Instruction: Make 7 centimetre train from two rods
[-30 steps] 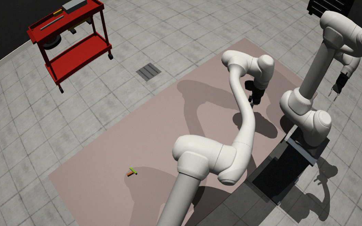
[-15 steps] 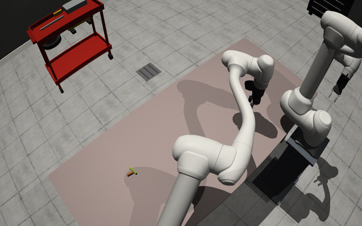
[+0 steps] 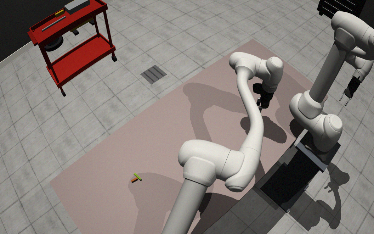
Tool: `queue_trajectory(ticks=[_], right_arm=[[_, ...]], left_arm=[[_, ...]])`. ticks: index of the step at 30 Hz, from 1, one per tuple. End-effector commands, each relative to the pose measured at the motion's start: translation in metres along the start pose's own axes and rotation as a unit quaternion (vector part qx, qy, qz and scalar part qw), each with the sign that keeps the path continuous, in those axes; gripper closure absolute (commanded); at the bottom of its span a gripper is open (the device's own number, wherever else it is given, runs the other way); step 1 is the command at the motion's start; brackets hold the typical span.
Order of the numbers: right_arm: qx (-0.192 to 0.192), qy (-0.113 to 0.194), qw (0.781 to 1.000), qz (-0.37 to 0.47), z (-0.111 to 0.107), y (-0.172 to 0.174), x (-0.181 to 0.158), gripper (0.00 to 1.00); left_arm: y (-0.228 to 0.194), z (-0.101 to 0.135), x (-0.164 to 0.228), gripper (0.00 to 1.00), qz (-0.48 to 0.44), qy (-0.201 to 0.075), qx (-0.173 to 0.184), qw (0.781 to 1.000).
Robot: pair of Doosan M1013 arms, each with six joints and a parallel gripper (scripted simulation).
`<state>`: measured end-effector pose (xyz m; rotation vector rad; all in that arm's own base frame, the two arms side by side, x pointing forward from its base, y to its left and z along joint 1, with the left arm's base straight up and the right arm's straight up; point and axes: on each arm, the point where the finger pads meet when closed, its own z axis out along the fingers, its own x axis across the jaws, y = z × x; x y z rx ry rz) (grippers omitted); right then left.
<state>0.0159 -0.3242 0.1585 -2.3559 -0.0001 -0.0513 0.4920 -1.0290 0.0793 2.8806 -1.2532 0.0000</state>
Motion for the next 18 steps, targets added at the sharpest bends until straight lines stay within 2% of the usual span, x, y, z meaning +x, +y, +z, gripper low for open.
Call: queue_trajectory(ticks=[1,8,14,18], right_arm=[[0.000,0.000,1.000,0.000,0.000,0.000,0.000,0.00],[0.000,0.000,1.000,0.000,0.000,0.000,0.000,0.00],[0.000,0.000,1.000,0.000,0.000,0.000,0.000,0.00],[0.000,0.000,1.000,0.000,0.000,0.000,0.000,0.00]], left_arm=[[-0.001,-0.002,0.000,0.00,-0.003,0.001,0.000,1.000],[-0.023,-0.004,0.002,0.00,-0.048,0.001,0.000,0.999],[-0.088,-0.010,0.002,0.00,-0.184,0.001,0.000,0.983],[-0.129,-0.014,-0.001,0.00,-0.269,0.001,0.000,0.963]])
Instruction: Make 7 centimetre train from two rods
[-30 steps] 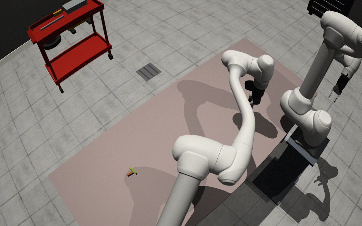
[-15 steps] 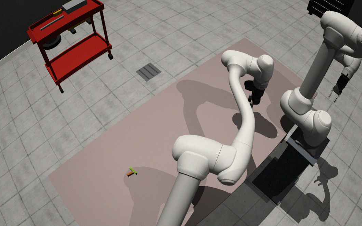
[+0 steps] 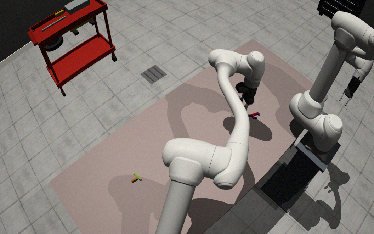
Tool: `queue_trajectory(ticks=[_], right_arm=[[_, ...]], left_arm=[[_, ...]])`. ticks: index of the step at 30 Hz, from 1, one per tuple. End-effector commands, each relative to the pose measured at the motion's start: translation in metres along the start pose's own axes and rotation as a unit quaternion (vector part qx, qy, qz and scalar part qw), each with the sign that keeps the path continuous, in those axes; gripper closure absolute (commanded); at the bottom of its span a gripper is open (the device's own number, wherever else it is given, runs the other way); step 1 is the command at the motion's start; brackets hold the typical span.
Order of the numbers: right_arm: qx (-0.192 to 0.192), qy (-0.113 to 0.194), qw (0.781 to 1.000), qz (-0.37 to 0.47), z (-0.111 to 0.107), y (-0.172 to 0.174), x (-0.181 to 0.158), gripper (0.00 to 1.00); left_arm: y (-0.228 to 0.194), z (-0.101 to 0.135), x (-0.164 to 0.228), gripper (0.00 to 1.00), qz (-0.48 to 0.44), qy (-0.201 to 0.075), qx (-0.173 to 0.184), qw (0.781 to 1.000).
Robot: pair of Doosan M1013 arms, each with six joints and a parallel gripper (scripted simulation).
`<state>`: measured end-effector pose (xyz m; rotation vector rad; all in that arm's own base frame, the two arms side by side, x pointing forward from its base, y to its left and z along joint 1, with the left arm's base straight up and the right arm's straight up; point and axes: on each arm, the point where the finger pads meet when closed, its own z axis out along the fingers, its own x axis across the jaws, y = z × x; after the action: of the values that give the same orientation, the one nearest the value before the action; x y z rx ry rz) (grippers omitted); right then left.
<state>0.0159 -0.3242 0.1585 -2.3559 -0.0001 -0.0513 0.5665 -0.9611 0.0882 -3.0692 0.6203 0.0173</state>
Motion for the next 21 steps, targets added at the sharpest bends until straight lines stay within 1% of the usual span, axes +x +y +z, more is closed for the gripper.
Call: queue_trajectory(ticks=[1,3,5,6,9,14,20,21], right_arm=[[0.000,0.000,1.000,0.000,0.000,0.000,0.000,0.00],[0.000,0.000,1.000,0.000,0.000,0.000,0.000,0.00],[0.000,0.000,1.000,0.000,0.000,0.000,0.000,0.00],[0.000,0.000,1.000,0.000,0.000,0.000,0.000,0.00],[0.000,0.000,1.000,0.000,0.000,0.000,0.000,0.00],[0.000,0.000,1.000,0.000,0.000,0.000,0.000,0.00],[0.000,0.000,1.000,0.000,0.000,0.000,0.000,0.00],[0.000,0.000,1.000,0.000,0.000,0.000,0.000,0.00]], left_arm=[[-0.037,-0.005,0.012,0.00,-0.083,0.007,-0.005,0.996],[-0.056,-0.007,0.018,0.00,-0.127,0.007,-0.005,0.992],[-0.056,-0.007,0.018,0.00,-0.127,0.007,-0.005,0.992],[-0.078,-0.008,0.023,0.00,-0.176,0.007,-0.006,0.984],[-0.107,-0.010,0.029,0.00,-0.237,0.006,-0.006,0.971],[-0.156,-0.012,0.036,0.00,-0.342,0.006,-0.007,0.940],[-0.214,-0.014,0.039,0.00,-0.461,0.005,-0.007,0.887],[-0.214,-0.014,0.039,0.00,-0.461,0.005,-0.007,0.887]])
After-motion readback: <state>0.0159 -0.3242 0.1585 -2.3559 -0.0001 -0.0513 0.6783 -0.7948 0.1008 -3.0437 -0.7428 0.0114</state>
